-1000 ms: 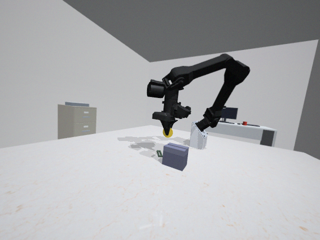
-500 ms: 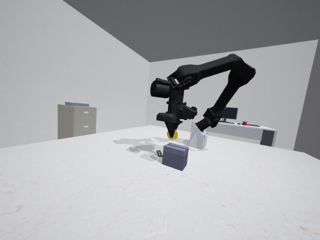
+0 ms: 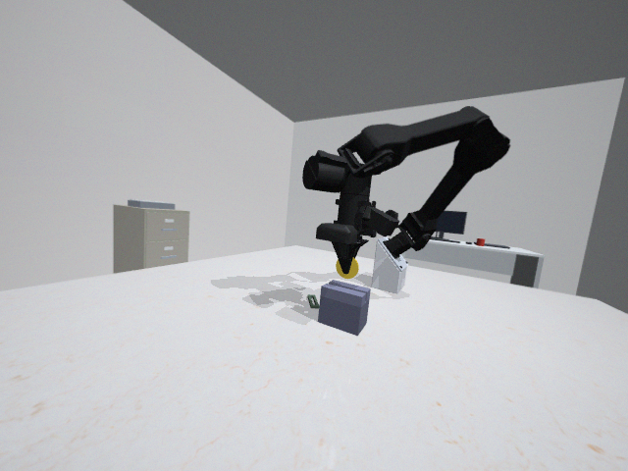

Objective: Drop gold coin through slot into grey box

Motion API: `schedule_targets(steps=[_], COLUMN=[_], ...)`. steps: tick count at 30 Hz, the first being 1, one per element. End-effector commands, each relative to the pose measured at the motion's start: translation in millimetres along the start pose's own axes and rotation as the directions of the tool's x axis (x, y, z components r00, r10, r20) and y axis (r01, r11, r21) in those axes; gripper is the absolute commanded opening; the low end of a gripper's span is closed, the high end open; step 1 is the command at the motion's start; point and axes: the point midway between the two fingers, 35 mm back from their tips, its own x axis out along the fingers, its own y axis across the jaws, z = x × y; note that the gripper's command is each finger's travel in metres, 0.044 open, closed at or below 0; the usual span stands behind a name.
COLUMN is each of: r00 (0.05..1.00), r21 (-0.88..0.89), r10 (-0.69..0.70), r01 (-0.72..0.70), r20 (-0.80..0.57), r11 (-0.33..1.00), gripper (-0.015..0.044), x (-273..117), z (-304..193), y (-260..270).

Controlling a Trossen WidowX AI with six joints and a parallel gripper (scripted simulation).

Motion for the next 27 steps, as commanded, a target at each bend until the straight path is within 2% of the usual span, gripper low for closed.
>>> schedule_targets(steps=[1, 27], r00=[1.000, 1.000], r21=[0.003, 0.001], r10=[0.001, 0.007], r01=[-0.001, -0.007], r20=[0.001, 0.003], r11=[1.000, 1.000], gripper=[0.0000, 0.0000], x=[0.4, -2.7], z=[-1.2, 4.0], y=[1.0, -1.9])
